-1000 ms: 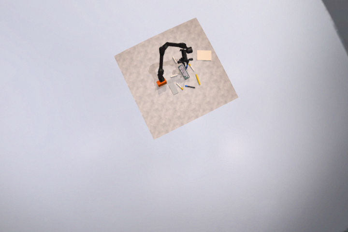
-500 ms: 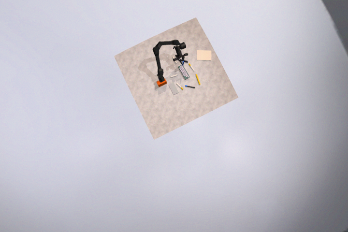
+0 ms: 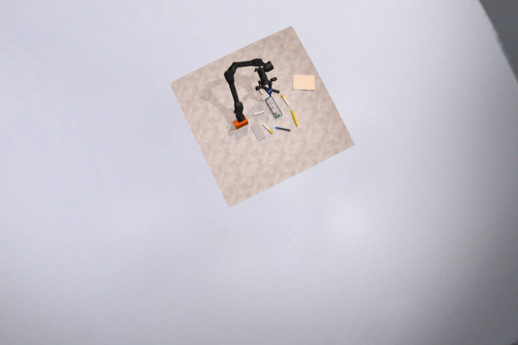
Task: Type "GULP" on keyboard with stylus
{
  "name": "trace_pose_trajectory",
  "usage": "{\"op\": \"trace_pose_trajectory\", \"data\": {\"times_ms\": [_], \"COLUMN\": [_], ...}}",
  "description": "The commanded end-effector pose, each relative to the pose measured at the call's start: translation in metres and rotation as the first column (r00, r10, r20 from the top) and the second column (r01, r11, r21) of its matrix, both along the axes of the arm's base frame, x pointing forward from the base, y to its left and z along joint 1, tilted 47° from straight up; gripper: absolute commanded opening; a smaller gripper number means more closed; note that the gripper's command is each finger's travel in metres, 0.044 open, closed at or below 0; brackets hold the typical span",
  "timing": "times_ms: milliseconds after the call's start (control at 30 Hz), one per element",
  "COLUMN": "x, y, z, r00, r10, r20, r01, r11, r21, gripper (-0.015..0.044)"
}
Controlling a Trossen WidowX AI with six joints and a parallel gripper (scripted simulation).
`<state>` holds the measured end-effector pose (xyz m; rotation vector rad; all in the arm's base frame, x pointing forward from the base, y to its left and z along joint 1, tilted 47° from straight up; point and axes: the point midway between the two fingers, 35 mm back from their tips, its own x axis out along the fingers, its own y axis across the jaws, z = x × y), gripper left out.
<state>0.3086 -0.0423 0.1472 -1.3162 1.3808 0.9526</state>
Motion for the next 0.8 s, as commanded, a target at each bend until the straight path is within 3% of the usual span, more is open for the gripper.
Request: {"op": "trace_pose_trajectory", "data": {"times_ms": [0,633,733,767], "x": [-0.001,0.003,0.003,0.003], "y": [0.0,0.025,0.027,0.027], "z": [-0.001,-0.024,-0.026,-0.026], "r00": [1.0,1.0,1.0,1.0], "r10": [0.006,0.006,0.006,0.006], "r20": [-0.003,-0.002,-0.002,-0.002], "r01": [-0.006,-0.006,-0.006,-0.006], "r11": [1.0,1.0,1.0,1.0], "r21": [-0.004,-0.002,-0.002,-0.002], "gripper": [0.0,0.0,0.0079,0.0081]}}
